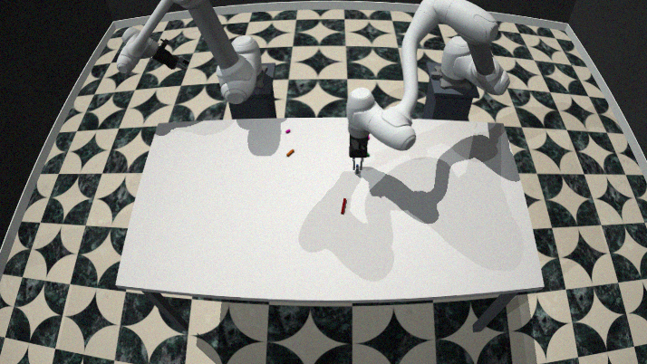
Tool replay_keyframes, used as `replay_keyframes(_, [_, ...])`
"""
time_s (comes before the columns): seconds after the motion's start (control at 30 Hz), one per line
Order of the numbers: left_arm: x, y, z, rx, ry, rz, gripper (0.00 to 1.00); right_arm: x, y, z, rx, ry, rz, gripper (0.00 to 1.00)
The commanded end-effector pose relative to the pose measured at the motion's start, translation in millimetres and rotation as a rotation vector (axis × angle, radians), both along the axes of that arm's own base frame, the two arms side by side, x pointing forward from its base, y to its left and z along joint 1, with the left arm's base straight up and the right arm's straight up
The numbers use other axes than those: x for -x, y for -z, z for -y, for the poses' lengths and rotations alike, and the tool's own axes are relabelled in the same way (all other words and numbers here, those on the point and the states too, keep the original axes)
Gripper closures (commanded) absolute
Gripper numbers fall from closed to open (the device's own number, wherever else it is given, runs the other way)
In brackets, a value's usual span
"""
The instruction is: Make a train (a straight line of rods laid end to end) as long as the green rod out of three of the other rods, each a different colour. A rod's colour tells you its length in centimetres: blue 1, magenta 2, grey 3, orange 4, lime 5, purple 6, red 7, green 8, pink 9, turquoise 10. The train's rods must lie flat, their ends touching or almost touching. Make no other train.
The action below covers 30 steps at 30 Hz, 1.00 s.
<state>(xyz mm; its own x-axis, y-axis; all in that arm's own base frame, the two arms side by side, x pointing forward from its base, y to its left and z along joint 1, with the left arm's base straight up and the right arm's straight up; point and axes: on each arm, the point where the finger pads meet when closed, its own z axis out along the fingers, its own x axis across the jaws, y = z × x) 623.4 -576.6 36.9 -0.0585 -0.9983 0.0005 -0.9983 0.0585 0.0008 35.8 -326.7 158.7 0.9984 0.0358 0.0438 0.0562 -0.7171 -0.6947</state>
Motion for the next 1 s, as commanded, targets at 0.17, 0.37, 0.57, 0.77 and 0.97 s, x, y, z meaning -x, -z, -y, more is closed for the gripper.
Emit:
replay_keyframes(0.17, [-1.9,2.2,-2.6,0.000,0.000,0.003,0.46,2.9,-0.1,-3.5,-0.015,-0.001,-0.007,0.00])
replay_keyframes(0.37, [-1.4,5.1,-3.1,-0.001,0.000,0.002,0.46,2.9,-0.1,-3.5,-0.015,-0.001,-0.007,0.00])
replay_keyframes(0.57, [-1.2,10.7,-3.3,-0.002,0.000,0.001,0.46,2.9,-0.1,-3.5,-0.015,-0.001,-0.007,0.00])
replay_keyframes(0.77, [-1.2,14.8,-3.3,-0.002,0.000,0.001,0.46,2.9,-0.1,-3.5,-0.015,-0.001,-0.007,0.00])
replay_keyframes(0.97, [-1.1,19.4,-3.4,-0.002,0.000,0.001,0.46,2.9,-0.1,-3.5,-0.015,-0.001,-0.007,0.00])
